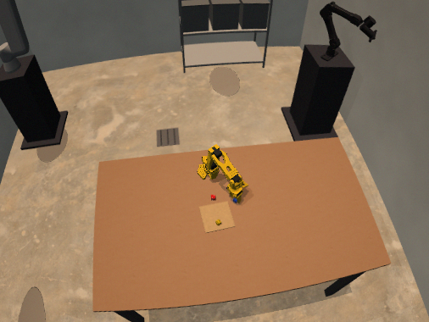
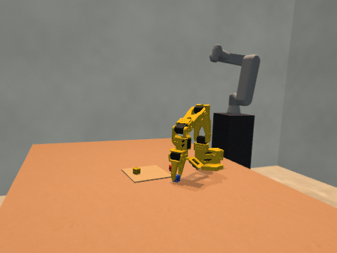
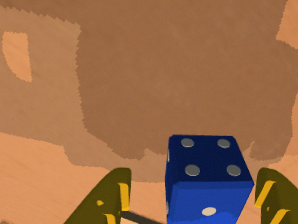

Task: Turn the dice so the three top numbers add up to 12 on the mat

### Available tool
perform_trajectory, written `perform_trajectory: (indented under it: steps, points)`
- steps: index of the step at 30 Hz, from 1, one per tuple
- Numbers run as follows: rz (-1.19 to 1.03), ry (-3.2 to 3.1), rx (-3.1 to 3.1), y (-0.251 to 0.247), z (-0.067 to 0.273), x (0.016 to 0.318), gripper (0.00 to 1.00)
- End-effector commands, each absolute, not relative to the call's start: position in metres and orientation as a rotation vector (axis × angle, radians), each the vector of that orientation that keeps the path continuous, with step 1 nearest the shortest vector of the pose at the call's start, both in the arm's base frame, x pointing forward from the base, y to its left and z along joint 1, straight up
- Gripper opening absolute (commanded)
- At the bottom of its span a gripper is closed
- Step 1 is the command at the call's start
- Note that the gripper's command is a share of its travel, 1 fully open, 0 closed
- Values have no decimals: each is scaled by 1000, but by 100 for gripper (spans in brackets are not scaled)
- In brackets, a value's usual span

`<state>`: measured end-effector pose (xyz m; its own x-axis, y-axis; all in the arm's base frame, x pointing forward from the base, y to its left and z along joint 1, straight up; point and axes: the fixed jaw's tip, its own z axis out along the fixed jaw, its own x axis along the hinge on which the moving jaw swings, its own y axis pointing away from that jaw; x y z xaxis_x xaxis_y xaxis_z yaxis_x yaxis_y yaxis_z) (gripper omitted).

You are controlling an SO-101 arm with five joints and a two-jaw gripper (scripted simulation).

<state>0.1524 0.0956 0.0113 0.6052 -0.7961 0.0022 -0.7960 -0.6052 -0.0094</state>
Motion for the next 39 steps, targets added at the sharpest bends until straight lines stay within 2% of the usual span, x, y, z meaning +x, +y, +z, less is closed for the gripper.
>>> perform_trajectory:
  steps: [1, 12, 33, 39]
  points:
    - [-39, 1353, -2788, 102, 16, 159, 21]
    - [-39, 1353, -2788, 105, 16, 162, 13]
    - [-39, 1353, -2788, 106, 16, 164, 9]
    - [-39, 1353, -2788, 106, 16, 164, 4]
